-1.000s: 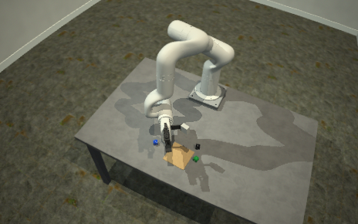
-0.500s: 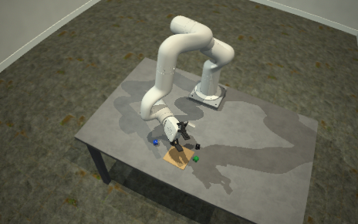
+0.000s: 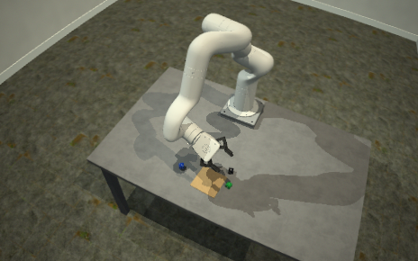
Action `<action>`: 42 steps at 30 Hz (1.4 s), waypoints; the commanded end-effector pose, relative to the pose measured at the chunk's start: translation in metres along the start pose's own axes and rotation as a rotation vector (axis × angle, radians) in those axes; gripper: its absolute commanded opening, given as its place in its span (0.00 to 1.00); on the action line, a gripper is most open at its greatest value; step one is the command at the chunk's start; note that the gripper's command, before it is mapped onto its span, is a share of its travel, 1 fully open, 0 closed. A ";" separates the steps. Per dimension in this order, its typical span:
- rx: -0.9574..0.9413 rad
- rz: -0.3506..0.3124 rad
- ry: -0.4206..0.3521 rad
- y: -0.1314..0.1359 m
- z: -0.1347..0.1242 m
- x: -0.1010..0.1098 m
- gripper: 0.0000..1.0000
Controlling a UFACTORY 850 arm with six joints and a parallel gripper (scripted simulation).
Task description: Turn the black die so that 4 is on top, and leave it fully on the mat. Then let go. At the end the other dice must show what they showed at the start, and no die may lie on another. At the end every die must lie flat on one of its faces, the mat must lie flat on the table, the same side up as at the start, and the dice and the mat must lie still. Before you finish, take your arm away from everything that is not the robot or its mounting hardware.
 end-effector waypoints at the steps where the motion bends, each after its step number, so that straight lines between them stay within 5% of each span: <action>1: 0.137 0.008 0.109 0.006 0.004 0.001 1.00; 5: 0.281 0.009 0.218 0.009 0.010 0.006 1.00; 8: 0.287 0.009 0.223 0.009 0.010 0.007 1.00; 9: 0.394 0.008 0.302 0.011 0.013 0.011 1.00; 21: 0.813 -0.023 0.610 0.010 0.018 0.039 1.00; 24: 0.841 -0.027 0.631 0.010 0.018 0.042 1.00; 25: 0.948 -0.042 0.711 0.009 0.016 0.051 1.00; 39: 1.412 -0.147 1.070 0.001 -0.005 0.097 1.00; 41: 1.412 -0.147 1.070 0.001 -0.005 0.097 1.00; 42: 1.510 -0.179 1.152 -0.001 -0.013 0.108 1.00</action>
Point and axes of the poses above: the point where the finger pads meet when closed, its own x axis back along the fingers, its own y axis across the jaws, z = x × y, the point moved 6 cm from there along x, back along the fingers, and after that the axes turned 9 degrees about -x, right-handed, at the moved point
